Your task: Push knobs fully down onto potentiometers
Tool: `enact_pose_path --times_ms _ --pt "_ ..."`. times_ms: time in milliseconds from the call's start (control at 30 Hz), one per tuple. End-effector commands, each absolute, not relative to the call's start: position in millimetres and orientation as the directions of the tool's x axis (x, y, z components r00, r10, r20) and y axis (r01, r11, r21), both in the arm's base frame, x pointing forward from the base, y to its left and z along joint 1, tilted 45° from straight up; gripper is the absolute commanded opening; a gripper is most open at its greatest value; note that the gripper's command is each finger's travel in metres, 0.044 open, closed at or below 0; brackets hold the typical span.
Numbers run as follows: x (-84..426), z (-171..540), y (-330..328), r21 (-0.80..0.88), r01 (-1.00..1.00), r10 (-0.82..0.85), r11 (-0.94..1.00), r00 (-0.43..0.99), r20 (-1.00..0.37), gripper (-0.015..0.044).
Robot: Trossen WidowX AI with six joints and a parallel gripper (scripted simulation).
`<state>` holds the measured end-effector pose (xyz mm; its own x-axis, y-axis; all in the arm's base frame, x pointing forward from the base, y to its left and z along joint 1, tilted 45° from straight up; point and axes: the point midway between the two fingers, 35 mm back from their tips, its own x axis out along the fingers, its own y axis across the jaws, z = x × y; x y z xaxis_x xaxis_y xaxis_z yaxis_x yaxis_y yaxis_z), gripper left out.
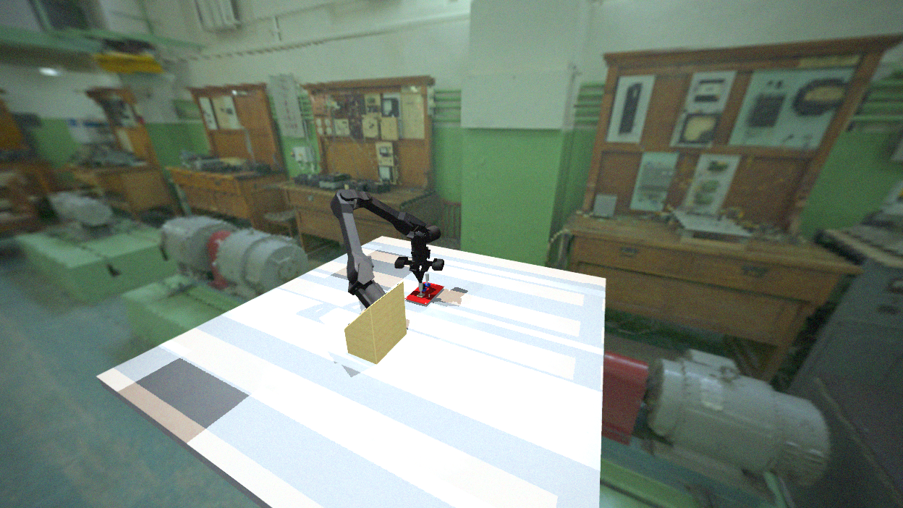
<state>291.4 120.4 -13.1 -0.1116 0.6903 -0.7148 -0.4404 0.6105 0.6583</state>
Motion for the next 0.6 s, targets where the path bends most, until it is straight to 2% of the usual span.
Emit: enact_pose_path --times_ms 0,567 --pt "290.7 -17.2 125.3 0.665 -0.441 0.695 0.602 -0.119 -0.709 0.0" --pt "290.1 -20.8 128.9 0.665 -0.441 0.696 0.602 -0.119 -0.708 0.0"
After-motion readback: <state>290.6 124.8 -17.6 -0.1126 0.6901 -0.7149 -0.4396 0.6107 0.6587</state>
